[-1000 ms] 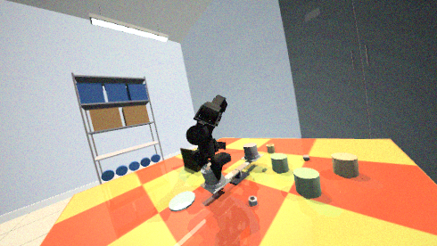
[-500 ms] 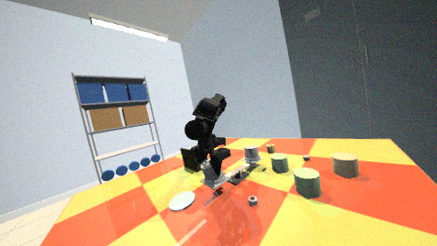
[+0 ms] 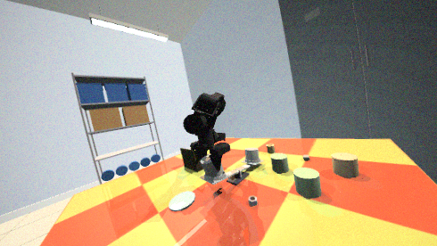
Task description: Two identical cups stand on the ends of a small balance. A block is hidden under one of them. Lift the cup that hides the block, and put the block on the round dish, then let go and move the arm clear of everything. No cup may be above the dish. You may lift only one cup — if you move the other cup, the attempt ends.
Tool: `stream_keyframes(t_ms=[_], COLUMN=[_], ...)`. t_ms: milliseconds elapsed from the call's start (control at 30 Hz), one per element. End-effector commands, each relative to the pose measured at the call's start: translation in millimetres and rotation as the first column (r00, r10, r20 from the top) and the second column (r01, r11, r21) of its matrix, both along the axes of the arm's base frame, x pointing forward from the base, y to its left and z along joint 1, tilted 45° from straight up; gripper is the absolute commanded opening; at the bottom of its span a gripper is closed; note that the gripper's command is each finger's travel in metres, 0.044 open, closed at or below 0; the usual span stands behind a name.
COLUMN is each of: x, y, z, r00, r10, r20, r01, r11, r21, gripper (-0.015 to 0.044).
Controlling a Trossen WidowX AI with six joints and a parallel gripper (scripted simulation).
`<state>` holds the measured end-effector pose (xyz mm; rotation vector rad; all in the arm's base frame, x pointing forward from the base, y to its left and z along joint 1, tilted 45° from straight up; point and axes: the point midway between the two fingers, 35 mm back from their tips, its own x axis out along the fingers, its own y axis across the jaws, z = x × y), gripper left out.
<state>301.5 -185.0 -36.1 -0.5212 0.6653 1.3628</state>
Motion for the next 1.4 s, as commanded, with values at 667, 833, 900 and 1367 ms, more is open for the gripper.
stream_keyframes(t_ms=[667, 833, 900, 1367], x=[-5, -6, -7, -12], y=[-33, -37, -39, -50], z=[22, 27, 29, 43], r00=[1.0, 1.0, 1.0, 0.999], r10=[-0.025, -0.028, -0.03, -0.038], r20=[0.012, 0.011, 0.01, 0.006], r01=[0.026, 0.029, 0.03, 0.038], r11=[0.999, 0.999, 0.999, 0.999], r21=[-0.031, -0.031, -0.031, -0.03], gripper=[0.0, 0.0, 0.0, 0.0])
